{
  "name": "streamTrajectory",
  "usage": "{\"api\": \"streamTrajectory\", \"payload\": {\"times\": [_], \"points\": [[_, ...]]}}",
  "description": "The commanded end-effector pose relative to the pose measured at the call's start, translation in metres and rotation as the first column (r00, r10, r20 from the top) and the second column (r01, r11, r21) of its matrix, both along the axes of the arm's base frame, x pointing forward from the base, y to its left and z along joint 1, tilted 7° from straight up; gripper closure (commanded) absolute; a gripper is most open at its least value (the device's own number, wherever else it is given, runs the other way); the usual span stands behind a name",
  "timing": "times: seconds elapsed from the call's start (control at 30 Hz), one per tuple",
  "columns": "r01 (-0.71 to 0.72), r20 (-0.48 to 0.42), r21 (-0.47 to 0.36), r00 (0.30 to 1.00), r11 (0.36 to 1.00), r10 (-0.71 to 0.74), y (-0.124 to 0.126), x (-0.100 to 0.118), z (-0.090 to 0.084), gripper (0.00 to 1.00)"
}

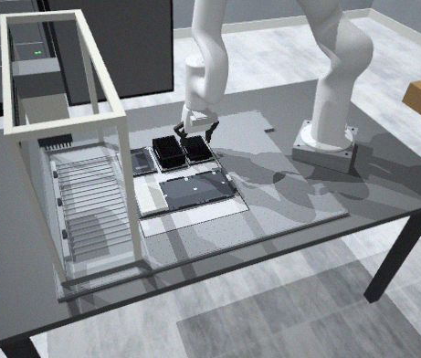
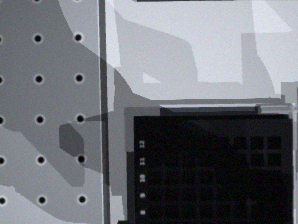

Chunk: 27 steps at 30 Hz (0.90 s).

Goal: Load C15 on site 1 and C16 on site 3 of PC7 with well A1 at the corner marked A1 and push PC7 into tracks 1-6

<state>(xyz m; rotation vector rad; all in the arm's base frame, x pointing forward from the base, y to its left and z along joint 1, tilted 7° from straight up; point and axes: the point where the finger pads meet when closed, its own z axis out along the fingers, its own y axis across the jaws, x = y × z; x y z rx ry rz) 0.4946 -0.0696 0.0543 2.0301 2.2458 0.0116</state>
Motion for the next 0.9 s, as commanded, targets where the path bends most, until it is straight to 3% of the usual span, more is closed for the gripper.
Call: {"api": "streamTrajectory", "payload": {"times": [0.0, 0.87], "points": [[0.0, 0.001, 0.0, 1.0, 1.0, 0.0, 0.0, 0.001, 0.0, 0.0], [0.0, 0.001, 0.0, 1.0, 1.0, 0.0, -0.001, 0.002, -0.015, 0.0]]}}
